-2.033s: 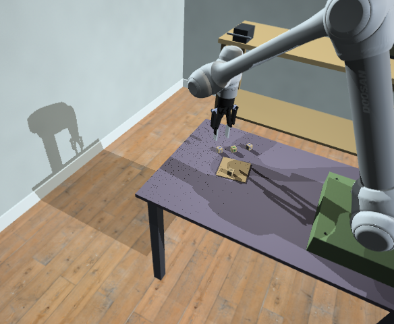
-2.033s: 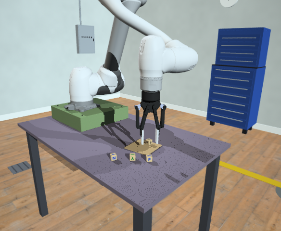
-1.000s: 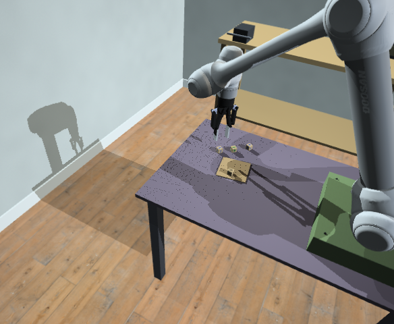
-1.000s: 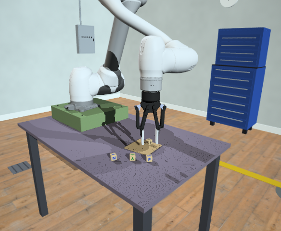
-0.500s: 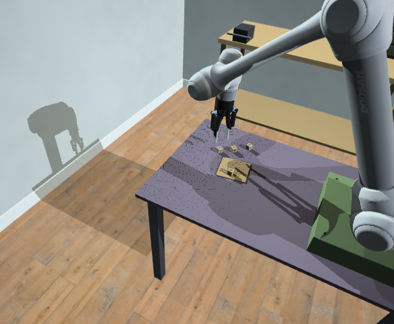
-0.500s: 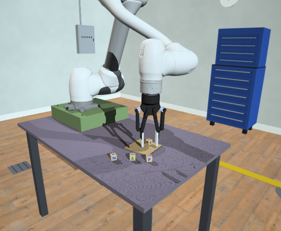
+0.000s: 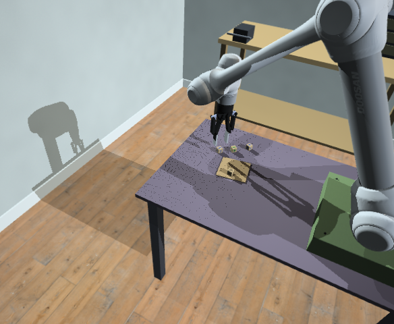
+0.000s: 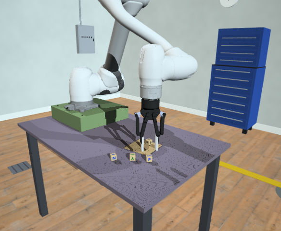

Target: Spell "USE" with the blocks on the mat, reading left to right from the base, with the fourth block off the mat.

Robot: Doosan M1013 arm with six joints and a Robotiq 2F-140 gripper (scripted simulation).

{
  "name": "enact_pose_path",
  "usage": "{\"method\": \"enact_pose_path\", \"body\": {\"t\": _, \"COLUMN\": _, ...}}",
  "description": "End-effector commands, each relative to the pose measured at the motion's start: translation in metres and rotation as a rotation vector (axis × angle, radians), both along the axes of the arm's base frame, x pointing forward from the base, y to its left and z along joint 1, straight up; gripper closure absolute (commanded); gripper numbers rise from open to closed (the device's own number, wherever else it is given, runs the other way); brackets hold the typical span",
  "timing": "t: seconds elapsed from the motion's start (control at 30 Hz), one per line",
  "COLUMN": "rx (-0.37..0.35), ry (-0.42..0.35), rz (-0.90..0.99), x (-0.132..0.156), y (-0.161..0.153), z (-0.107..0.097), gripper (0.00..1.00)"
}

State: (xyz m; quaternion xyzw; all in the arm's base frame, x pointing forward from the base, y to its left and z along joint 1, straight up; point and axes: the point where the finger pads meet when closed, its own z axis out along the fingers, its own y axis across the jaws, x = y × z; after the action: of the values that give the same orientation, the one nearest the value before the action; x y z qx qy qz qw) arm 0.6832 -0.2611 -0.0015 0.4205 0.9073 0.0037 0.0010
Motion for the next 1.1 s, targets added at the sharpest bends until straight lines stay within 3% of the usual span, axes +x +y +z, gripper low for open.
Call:
{"method": "enact_pose_path", "body": {"t": 0.0, "rx": 0.0, "ry": 0.0, "rz": 0.0, "x": 0.0, "y": 0.0, "z": -0.004, "gripper": 0.63}}
{"method": "enact_pose_path", "body": {"t": 0.53, "rx": 0.0, "ry": 0.0, "rz": 0.0, "x": 0.0, "y": 0.0, "z": -0.018, "gripper": 0.63}}
{"method": "enact_pose_path", "body": {"t": 1.07, "rx": 0.0, "ry": 0.0, "rz": 0.0, "x": 0.0, "y": 0.0, "z": -0.02, "gripper": 0.63}}
